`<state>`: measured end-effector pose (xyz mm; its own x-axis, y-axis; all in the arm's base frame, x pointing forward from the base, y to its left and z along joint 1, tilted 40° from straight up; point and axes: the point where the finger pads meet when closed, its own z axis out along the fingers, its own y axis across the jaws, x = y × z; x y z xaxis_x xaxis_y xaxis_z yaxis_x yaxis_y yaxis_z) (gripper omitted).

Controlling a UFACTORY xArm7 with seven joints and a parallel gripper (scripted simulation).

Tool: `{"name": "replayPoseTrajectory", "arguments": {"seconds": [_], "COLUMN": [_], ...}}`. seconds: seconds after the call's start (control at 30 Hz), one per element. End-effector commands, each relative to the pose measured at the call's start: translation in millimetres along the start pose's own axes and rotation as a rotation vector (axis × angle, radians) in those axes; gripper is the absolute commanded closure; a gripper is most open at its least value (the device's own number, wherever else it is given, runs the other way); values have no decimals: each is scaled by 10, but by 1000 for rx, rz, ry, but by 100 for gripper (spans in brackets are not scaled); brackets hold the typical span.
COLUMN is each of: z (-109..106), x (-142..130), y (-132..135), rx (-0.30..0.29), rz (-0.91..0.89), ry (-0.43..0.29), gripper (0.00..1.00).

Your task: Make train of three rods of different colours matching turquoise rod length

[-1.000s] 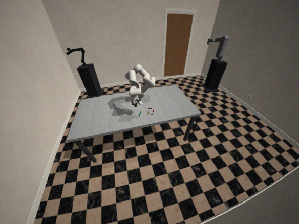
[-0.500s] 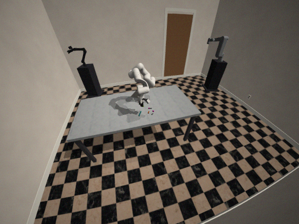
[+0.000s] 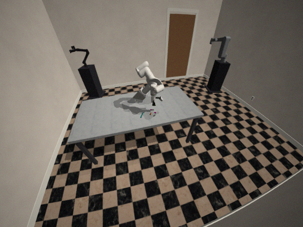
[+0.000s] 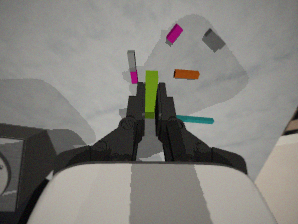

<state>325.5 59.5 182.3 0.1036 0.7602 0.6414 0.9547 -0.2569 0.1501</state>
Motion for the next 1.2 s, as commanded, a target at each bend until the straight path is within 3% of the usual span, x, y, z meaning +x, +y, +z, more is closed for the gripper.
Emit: {"name": "replayPoseTrajectory", "arguments": {"seconds": [0.0, 0.63, 0.87, 1.17], "z": [46, 82, 205, 588], "x": [234, 239, 237, 229], "y": [-273, -285, -285, -286], "rx": [5, 6, 6, 6], "rz": [-83, -86, -86, -86], "ry": [-20, -21, -21, -21], "gripper": [96, 96, 96, 96]}}
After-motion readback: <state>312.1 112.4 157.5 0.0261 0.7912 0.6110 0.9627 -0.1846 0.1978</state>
